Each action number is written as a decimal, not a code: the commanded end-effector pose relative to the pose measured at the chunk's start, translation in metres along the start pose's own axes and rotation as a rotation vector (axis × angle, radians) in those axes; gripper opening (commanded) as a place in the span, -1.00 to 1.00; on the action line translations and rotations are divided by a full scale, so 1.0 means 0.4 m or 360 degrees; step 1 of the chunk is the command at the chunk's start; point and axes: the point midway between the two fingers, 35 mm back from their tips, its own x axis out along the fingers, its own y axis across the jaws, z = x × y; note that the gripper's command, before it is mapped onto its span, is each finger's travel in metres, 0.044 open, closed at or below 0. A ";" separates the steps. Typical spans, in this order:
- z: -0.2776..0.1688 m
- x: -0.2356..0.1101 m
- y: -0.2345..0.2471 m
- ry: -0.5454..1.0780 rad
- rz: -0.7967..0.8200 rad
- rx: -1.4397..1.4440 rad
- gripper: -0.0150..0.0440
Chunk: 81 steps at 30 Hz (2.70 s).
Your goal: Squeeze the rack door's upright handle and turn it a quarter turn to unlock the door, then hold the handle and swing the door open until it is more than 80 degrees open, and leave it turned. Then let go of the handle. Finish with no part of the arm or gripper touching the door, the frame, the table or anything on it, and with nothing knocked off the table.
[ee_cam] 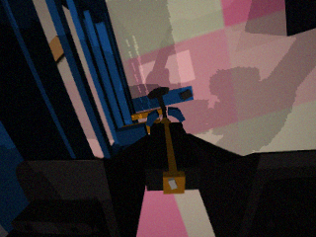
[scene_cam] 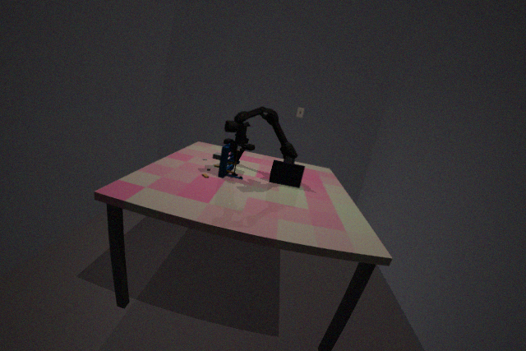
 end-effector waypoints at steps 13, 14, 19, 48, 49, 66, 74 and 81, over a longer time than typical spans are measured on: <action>0.000 0.000 0.000 0.0001 -0.0001 0.0004 -0.39; 0.000 0.000 0.000 0.0001 -0.0001 0.0004 -0.41; 0.000 0.000 0.000 0.0001 -0.0001 -0.0001 -0.45; 0.062 0.000 -0.089 0.0000 -0.0004 -0.0981 -0.45; 0.065 0.000 -0.093 0.0000 -0.0004 -0.1006 -0.45; 0.143 0.001 -0.157 -0.0001 -0.0008 -0.1431 -0.45; 0.187 0.001 -0.180 -0.0002 -0.0010 -0.1633 -0.45; 0.226 0.001 -0.195 -0.0002 -0.0011 -0.1806 -0.45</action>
